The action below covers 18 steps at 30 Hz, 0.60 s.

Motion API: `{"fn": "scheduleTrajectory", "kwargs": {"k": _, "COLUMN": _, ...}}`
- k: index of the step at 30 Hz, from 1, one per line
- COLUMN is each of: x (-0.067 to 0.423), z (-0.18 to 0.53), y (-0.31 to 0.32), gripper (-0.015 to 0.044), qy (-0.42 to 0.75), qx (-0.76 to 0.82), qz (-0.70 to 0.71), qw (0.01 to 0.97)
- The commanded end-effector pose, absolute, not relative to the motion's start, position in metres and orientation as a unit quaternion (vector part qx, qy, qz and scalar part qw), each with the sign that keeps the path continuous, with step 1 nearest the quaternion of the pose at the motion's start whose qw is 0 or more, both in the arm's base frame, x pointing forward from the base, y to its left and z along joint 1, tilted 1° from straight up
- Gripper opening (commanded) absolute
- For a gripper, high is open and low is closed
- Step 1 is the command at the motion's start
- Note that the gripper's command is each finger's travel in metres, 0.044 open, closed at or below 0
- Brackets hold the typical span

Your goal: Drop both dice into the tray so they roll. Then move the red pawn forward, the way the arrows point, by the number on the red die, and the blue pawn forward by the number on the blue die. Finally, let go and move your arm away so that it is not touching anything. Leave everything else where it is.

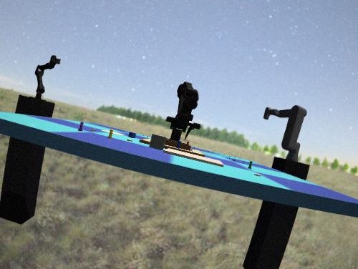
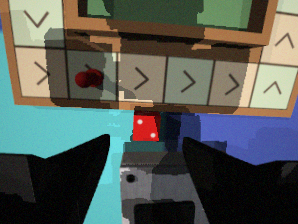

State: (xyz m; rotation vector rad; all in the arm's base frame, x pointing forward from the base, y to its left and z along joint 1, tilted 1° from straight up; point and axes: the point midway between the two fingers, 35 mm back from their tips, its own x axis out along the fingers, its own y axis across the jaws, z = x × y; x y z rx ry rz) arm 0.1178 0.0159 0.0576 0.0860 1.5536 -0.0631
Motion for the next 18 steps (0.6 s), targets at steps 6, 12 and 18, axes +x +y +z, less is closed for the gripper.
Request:
{"fn": "scheduleTrajectory", "kwargs": {"k": 6, "x": 0.117, "z": 0.042, "y": 0.016, "gripper": 0.0275, "qy": 0.703, "qx": 0.04, "qz": -0.026, "qw": 0.71}}
{"fn": "scheduleTrajectory", "kwargs": {"k": 12, "x": 0.118, "z": 0.033, "y": 0.016, "gripper": 0.0275, "qy": 0.703, "qx": 0.04, "qz": -0.026, "qw": 0.71}}
{"fn": "scheduleTrajectory", "kwargs": {"k": 18, "x": 0.118, "z": 0.023, "y": 0.016, "gripper": 0.0275, "qy": 0.703, "qx": 0.04, "qz": -0.026, "qw": 0.71}}
